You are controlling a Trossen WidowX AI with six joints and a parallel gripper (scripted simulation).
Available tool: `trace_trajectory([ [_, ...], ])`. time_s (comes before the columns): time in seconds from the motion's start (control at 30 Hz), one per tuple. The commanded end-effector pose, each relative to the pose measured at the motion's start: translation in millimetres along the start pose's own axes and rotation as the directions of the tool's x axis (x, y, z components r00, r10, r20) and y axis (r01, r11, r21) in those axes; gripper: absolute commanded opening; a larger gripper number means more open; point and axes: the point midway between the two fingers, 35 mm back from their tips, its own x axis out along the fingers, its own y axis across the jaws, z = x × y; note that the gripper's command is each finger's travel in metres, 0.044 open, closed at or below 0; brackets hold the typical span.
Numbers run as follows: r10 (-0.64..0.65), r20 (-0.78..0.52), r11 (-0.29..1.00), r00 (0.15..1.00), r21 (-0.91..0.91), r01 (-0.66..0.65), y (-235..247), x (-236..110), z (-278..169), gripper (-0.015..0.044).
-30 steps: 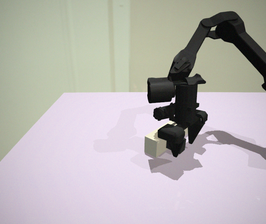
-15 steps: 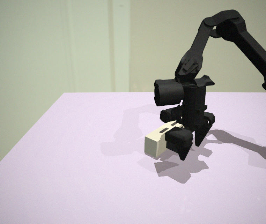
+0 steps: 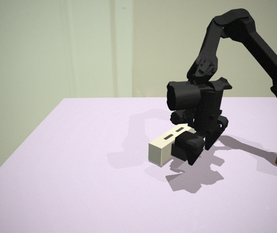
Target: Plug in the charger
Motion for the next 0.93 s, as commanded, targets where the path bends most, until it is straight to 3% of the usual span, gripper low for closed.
trace_trajectory([
  [0.0, -0.019, 0.263, 0.999, 0.965, 0.051, 0.006, 1, -35, 9, 0.044],
  [0.07, -0.019, 0.412, 0.996, 0.911, 0.091, -0.021, 1, -58, 13, 0.044],
  [0.13, -0.016, 0.463, 0.994, 0.886, 0.104, -0.036, 0, -66, 15, 0.044],
  [0.9, -0.016, 0.463, 0.994, 0.886, 0.104, -0.036, 0, -66, 15, 0.044],
])
